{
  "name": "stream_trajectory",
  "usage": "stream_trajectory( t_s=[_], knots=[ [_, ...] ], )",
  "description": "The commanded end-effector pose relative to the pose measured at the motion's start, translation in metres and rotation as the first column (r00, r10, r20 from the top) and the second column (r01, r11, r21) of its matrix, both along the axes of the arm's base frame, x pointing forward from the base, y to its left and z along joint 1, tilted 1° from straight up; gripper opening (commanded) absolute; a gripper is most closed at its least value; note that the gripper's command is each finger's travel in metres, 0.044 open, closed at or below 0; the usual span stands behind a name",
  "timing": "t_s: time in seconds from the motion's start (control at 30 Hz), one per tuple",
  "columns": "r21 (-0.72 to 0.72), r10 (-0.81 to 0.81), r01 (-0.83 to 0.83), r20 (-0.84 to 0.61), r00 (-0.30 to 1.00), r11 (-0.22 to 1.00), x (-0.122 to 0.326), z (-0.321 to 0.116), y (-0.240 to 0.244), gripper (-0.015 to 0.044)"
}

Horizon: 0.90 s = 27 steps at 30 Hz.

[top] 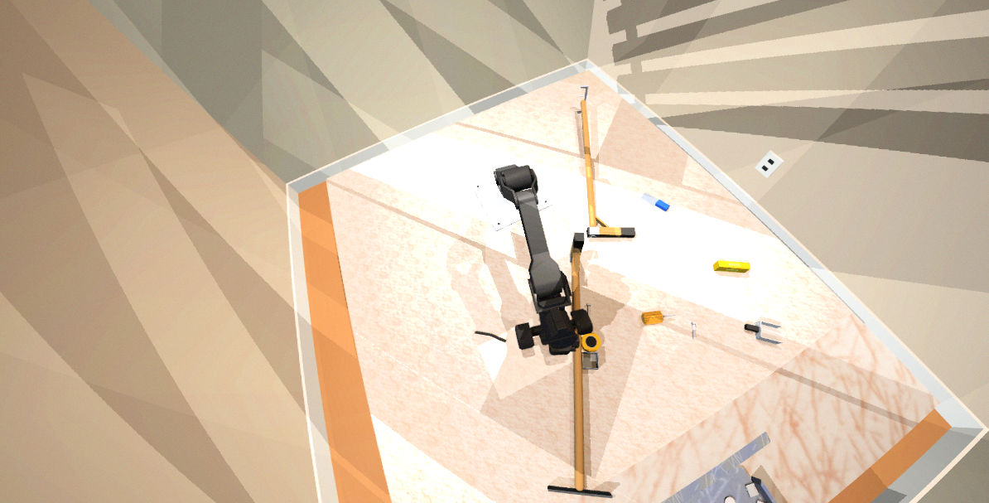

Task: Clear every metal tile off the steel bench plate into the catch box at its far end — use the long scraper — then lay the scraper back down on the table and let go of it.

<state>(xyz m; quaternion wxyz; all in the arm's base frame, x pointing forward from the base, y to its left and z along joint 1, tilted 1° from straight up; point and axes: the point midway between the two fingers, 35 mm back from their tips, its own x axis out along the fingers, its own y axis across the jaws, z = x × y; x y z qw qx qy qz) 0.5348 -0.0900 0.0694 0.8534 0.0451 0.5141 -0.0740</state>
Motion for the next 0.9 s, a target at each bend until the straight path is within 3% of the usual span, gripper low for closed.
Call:
stream_trajectory(
  t_s=[0.0,0.87],
  knots=[
    [0.001,0.008,-0.008,-0.006,1.000,1.000,-0.001,-0.006,0.001,0.0000],
    [0.003,0.008,-0.008,-0.006,1.000,1.000,0.013,-0.004,0.022,0.0000]
  ],
)
